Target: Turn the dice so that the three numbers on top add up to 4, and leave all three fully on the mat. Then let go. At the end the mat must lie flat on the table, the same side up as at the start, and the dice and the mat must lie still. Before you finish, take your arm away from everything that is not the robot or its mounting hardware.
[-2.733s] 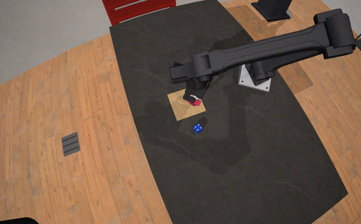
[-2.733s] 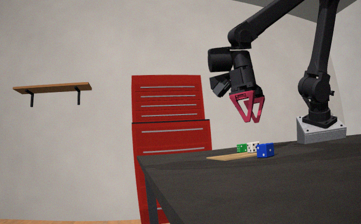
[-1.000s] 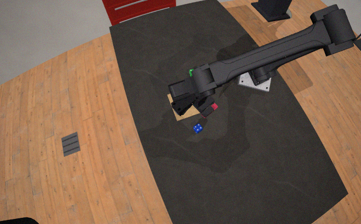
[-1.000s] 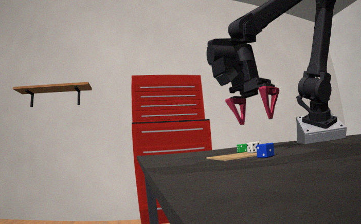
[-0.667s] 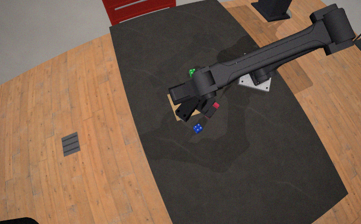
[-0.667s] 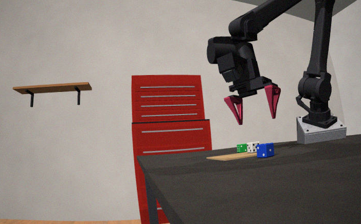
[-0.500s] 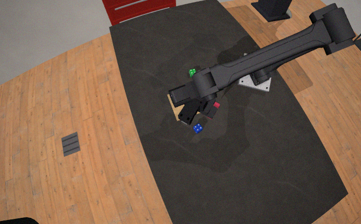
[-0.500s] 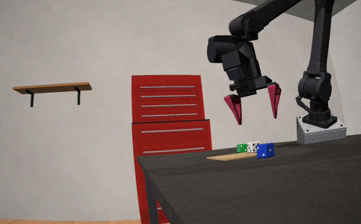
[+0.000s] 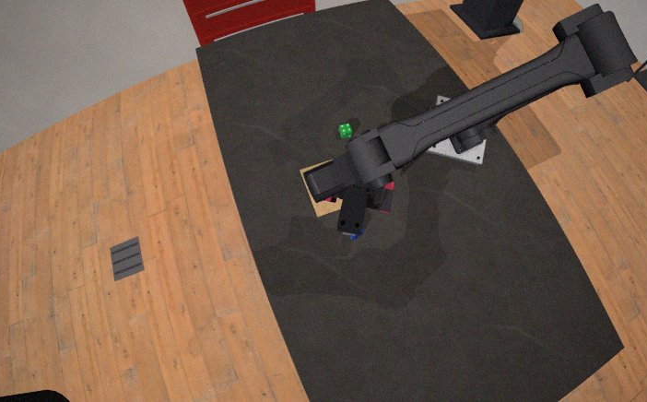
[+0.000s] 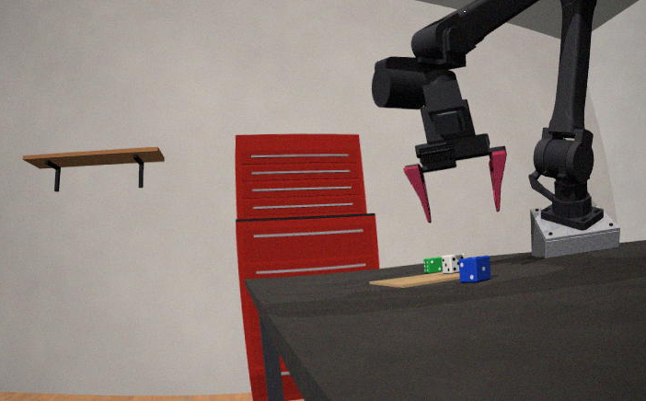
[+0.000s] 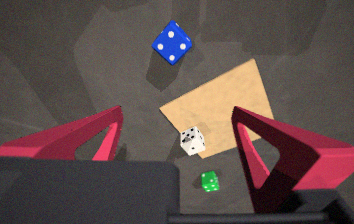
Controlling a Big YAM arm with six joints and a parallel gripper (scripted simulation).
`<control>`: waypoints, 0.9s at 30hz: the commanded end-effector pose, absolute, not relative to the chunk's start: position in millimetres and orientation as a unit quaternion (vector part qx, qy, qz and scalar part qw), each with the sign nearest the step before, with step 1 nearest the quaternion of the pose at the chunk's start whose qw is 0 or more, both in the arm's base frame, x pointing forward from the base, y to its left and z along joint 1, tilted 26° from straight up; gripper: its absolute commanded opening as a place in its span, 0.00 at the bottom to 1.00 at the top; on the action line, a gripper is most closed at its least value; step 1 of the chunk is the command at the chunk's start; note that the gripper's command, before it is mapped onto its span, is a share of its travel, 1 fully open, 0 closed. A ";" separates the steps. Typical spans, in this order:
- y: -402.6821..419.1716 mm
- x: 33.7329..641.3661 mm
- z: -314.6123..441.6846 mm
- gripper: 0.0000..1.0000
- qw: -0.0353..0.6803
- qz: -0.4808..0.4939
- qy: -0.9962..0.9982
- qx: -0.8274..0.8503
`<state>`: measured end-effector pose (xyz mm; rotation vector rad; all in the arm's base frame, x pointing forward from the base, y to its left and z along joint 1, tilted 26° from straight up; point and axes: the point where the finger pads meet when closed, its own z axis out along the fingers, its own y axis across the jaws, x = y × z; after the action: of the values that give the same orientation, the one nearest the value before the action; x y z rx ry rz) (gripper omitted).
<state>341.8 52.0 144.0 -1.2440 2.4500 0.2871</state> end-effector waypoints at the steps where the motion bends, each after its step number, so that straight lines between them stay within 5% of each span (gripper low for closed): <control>1: 55.7 367.0 187.6 1.00 0.240 0.061 0.829 -0.502; 27: 78.8 369.3 197.4 1.00 0.252 0.002 0.675 -0.693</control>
<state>346.5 76.6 154.6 -1.8666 1.9671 0.1236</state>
